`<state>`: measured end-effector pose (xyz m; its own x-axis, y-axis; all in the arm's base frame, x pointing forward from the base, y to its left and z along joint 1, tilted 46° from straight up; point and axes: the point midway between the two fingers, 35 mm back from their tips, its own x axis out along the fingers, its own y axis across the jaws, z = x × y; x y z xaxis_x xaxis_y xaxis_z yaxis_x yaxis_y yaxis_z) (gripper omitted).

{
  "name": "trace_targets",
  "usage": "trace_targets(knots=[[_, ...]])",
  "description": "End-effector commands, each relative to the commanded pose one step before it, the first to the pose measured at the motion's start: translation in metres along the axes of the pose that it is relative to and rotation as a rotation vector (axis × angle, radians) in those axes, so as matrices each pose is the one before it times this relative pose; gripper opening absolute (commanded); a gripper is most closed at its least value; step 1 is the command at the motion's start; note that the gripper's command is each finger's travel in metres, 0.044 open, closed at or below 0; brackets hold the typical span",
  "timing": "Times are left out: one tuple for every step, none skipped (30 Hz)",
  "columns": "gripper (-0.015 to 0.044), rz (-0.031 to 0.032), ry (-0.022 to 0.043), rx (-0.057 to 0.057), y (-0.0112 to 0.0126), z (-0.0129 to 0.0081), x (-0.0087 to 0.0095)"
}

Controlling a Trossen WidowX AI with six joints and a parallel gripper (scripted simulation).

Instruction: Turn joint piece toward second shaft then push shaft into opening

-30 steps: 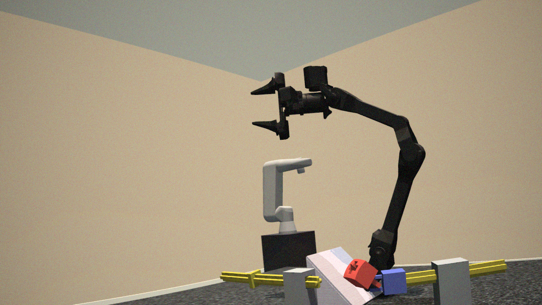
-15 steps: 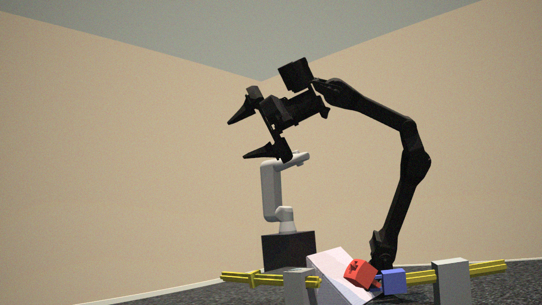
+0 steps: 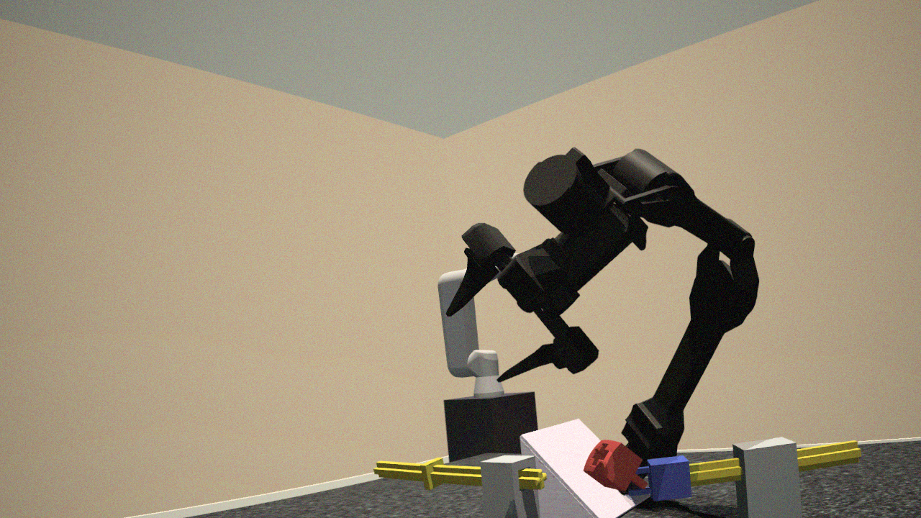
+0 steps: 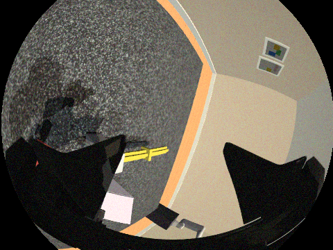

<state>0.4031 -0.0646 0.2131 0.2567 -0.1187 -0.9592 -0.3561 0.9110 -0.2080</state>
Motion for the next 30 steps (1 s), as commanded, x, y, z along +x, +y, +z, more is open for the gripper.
trace_targets(knots=[[0.044,-0.02768,0.10595,-0.0241,0.06224,0.00965,-0.02352],[0.044,-0.00861,0.01677,-0.0057,0.01007,0.00009,-0.00444],[0.044,-0.00584,0.0097,-0.0036,0.00592,-0.00012,-0.00277],[0.044,-0.00206,0.00317,-0.0012,0.00195,-0.00007,-0.00094],[0.044,0.0,0.0,0.0,0.0,0.0,0.0],[0.044,0.0,0.0,0.0,0.0,0.0,0.0],[0.044,0.0,0.0,0.0,0.0,0.0,0.0],[0.044,0.0,0.0,0.0,0.0,0.0,0.0],[0.044,0.0,0.0,0.0,0.0,0.0,0.0],[0.044,0.0,0.0,0.0,0.0,0.0,0.0],[0.044,0.00407,0.00015,0.0032,0.00015,-0.00009,0.0004],[0.044,0.01222,0.00047,0.0095,0.00043,-0.00027,0.0012],[0.044,0.02036,0.00083,0.016,0.00069,-0.00044,0.00196],[0.044,0.02484,0.00109,0.0197,0.00079,-0.00053,0.00232],[0.044,0.02484,0.00117,0.0199,0.00072,-0.00053,0.00225],[0.044,0.02482,0.00124,0.0201,0.00066,-0.00052,0.00217],[0.044,0.02481,0.00131,0.0203,0.00059,-0.0005,0.00209],[0.044,0.0248,0.00138,0.0205,0.00053,-0.00049,0.00201],[0.044,0.02479,0.00144,0.0206,0.00047,-0.00047,0.00193],[0.044,0.02479,0.0015,0.0208,0.00042,-0.00045,0.00185],[0.044,0.02478,0.00155,0.0209,0.00036,-0.00043,0.00176],[0.044,0.02478,0.0016,0.0211,0.00031,-0.00041,0.00168],[0.044,0.02477,0.00164,0.0212,0.00026,-0.00038,0.00159],[0.044,0.02477,0.00168,0.0214,0.00022,-0.00035,0.0015],[0.044,0.02477,0.00172,0.0215,0.00017,-0.00032,0.00141],[0.044,0.02478,0.00176,0.0216,0.00013,-0.00029,0.00132],[0.044,0.02477,0.00179,0.0217,0.0001,-0.00026,0.00123],[0.044,0.02479,0.00182,0.0219,0.00006,-0.00023,0.00114],[0.044,0.0248,0.00185,0.022,0.00003,-0.00019,0.00104],[0.044,0.02481,0.00188,0.0221,0.00001,-0.00015,0.00095]])
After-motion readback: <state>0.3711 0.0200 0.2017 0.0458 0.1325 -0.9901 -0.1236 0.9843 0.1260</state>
